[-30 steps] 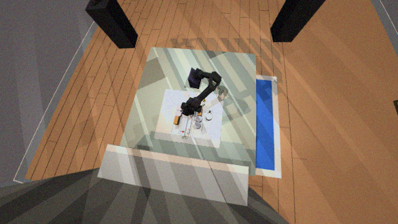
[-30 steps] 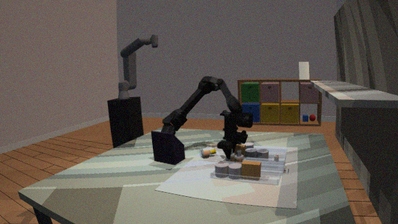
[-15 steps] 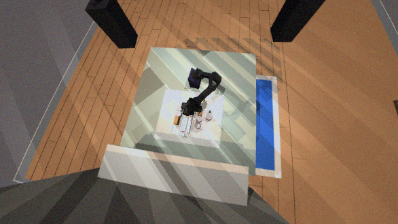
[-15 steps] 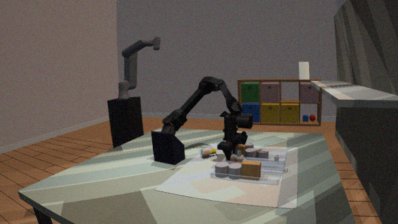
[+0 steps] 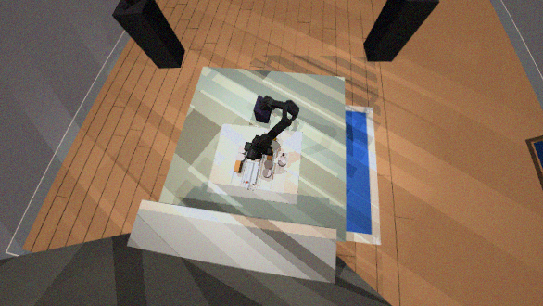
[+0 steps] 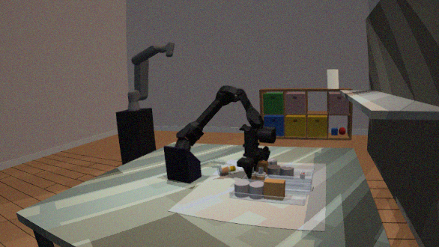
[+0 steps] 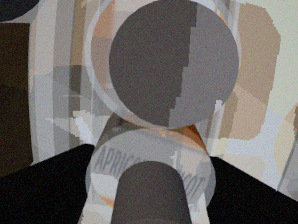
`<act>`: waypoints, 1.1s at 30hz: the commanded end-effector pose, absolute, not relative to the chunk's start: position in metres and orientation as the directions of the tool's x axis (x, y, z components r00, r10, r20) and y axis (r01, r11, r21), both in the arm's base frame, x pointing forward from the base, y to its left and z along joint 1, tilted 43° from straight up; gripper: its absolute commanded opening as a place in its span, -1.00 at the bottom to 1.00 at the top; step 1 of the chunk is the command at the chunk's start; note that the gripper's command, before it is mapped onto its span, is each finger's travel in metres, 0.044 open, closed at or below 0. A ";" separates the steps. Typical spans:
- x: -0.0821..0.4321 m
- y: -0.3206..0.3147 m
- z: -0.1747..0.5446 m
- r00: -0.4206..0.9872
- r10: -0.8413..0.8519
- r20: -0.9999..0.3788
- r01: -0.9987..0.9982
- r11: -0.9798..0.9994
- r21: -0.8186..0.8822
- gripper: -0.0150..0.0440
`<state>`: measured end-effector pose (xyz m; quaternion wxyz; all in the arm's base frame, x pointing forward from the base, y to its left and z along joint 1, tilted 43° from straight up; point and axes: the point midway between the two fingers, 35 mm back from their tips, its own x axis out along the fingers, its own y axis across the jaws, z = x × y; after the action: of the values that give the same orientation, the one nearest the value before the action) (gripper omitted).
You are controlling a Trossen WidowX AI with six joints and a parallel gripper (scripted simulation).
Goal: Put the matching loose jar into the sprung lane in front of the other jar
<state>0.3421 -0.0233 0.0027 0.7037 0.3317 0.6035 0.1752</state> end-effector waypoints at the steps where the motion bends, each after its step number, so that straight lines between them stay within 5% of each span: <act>1: 0.344 -0.022 0.004 0.220 0.649 -0.729 0.144 0.717 0.682 -0.49; 33: 0.339 -0.021 0.003 0.220 0.649 -0.729 0.145 0.717 0.682 -0.49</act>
<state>0.3380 -0.0217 0.0025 0.7050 0.3309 0.6023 0.1753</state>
